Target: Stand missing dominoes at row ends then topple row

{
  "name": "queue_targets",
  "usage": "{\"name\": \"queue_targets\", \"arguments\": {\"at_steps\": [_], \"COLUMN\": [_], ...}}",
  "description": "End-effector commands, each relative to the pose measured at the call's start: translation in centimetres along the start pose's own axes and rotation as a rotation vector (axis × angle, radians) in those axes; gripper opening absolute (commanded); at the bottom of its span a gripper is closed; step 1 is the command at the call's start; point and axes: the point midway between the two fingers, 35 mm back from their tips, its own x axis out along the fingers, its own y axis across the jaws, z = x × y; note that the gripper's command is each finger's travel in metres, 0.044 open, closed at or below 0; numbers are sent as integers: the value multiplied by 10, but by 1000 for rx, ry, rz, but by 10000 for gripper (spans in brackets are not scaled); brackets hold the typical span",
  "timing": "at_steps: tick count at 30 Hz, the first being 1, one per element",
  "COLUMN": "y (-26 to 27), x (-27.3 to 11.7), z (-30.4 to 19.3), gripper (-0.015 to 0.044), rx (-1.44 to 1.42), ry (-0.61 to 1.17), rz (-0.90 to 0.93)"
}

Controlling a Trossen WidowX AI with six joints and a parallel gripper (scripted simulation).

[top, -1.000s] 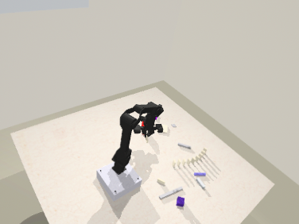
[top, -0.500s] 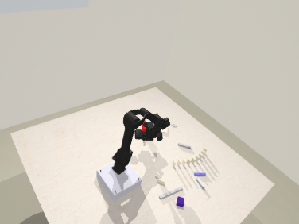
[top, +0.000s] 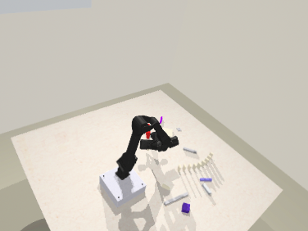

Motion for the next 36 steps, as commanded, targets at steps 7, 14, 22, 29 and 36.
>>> {"name": "queue_targets", "arguments": {"at_steps": [7, 14, 22, 29, 36], "y": [0, 5, 16, 18, 18], "x": [-10, -22, -43, -47, -47], "z": [-10, -12, -11, -11, -11], "gripper": [22, 22, 22, 22, 22], "rx": [-46, -91, -174, -199, -199], "ry": [-254, -467, -692, -731, -731], "rz": [-37, -82, -160, -179, -179]}}
